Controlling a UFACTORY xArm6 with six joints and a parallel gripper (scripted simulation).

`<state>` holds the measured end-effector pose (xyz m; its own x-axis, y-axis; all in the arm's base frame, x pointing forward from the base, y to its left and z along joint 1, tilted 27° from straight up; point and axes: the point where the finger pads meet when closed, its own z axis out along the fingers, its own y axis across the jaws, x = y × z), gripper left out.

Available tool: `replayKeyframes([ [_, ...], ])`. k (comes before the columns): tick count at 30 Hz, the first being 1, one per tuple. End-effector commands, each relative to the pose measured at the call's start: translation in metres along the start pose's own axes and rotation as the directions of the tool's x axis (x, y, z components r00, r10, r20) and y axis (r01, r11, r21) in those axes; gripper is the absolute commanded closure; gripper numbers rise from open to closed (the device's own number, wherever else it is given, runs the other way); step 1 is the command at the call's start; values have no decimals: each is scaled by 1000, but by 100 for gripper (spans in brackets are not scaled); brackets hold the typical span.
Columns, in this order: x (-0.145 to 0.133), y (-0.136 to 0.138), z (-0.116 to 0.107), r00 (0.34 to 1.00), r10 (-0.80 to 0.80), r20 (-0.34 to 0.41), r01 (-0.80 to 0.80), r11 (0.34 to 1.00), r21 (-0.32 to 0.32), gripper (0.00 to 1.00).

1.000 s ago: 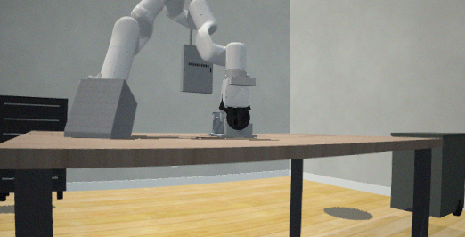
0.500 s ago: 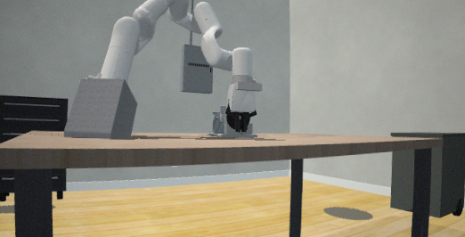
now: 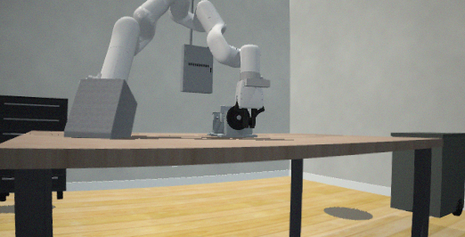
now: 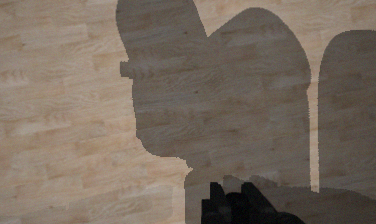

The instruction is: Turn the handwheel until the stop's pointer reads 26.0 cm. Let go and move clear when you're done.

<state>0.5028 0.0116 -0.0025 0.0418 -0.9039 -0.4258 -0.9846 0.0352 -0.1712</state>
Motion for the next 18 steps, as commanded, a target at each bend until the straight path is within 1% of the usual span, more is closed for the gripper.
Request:
replayKeyframes([
  [1, 0, -5, -9, 1000, 1, 0, -1, 1000, -2, 94],
  [6, 0, -7, -24, 1000, 1, 0, -1, 1000, -2, 94],
  [12, 0, -1, -39, 1000, 1, 0, -1, 1000, -2, 94],
  [18, 0, 6, -47, 1000, 1, 0, -1, 1000, -2, 94],
])
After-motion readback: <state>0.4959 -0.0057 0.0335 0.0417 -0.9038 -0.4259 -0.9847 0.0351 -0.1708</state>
